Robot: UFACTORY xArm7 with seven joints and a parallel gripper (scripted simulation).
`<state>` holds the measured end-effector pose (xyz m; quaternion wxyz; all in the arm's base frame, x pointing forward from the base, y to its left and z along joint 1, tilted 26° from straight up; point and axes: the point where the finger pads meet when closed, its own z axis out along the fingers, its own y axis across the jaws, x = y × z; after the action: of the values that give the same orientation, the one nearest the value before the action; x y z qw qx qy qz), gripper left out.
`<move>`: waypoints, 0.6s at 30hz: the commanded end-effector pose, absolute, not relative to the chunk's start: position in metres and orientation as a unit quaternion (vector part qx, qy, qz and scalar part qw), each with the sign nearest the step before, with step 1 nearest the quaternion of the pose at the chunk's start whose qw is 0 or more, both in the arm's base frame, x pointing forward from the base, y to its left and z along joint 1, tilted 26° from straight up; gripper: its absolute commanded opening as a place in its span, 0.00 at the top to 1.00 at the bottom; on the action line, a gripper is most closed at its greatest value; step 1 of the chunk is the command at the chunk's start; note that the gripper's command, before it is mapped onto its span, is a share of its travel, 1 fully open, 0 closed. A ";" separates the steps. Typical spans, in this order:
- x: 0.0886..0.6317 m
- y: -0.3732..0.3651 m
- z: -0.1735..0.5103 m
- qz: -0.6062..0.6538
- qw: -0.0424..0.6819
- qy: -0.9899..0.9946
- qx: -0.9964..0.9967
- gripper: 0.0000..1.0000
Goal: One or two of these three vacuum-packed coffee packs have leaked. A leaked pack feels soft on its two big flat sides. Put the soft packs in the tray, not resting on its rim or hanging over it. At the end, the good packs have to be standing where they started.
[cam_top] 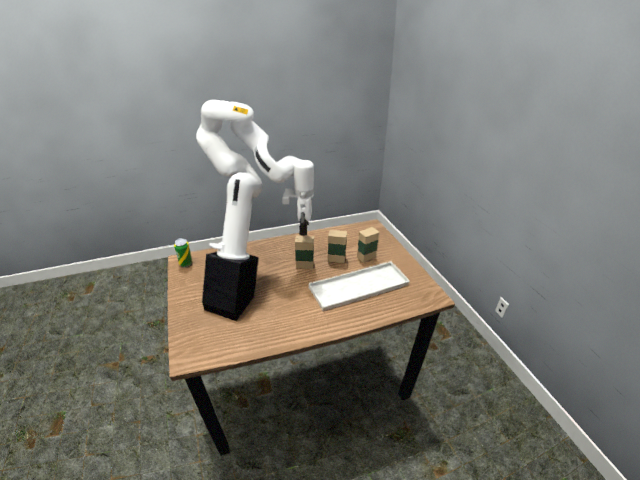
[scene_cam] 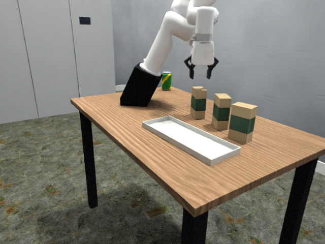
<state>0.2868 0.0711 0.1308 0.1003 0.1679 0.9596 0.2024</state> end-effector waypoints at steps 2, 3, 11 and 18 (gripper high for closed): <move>0.288 0.071 0.132 0.203 0.101 0.959 0.168 0.15; 0.288 0.071 0.132 0.203 0.101 0.959 0.168 0.15; 0.292 0.078 0.115 0.203 0.101 0.959 0.168 0.15; 0.297 0.084 0.100 0.203 0.101 0.959 0.168 0.15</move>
<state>0.2898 0.0811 0.1075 0.0983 0.1680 0.9599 0.2018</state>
